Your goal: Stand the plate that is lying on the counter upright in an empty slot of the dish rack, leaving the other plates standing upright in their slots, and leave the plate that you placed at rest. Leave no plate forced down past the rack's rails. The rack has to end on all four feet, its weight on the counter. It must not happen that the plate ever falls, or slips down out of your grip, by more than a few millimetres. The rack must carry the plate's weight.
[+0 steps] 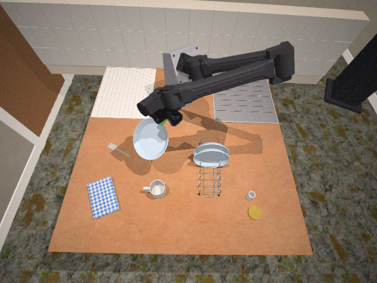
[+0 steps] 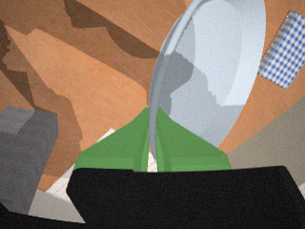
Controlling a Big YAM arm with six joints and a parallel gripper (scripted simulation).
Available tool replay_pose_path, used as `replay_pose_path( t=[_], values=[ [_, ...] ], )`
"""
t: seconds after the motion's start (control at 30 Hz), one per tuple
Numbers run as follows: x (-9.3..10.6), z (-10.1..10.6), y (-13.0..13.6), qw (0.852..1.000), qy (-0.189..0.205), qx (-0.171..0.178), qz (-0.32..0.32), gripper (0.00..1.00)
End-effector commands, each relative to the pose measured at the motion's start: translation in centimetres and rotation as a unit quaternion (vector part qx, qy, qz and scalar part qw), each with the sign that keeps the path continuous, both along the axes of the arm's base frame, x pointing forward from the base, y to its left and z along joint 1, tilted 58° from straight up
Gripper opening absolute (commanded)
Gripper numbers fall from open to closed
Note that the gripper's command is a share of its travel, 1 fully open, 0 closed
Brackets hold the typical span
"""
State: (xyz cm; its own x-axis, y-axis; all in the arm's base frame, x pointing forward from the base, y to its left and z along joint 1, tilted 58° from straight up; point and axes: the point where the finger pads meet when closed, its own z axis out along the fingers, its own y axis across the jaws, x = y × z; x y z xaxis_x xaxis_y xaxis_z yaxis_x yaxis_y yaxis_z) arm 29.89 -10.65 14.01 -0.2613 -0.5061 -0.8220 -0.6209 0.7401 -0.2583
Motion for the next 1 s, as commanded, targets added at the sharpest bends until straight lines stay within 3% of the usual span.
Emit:
replay_pose_path(
  t=[0.0, 0.97],
  values=[
    [0.55, 2.44, -1.83, 0.999, -0.024, -0.026, -0.006, 0.0],
    [0.24, 2.69, -2.08, 0.999, -0.023, -0.026, -0.007, 0.0]
  ],
)
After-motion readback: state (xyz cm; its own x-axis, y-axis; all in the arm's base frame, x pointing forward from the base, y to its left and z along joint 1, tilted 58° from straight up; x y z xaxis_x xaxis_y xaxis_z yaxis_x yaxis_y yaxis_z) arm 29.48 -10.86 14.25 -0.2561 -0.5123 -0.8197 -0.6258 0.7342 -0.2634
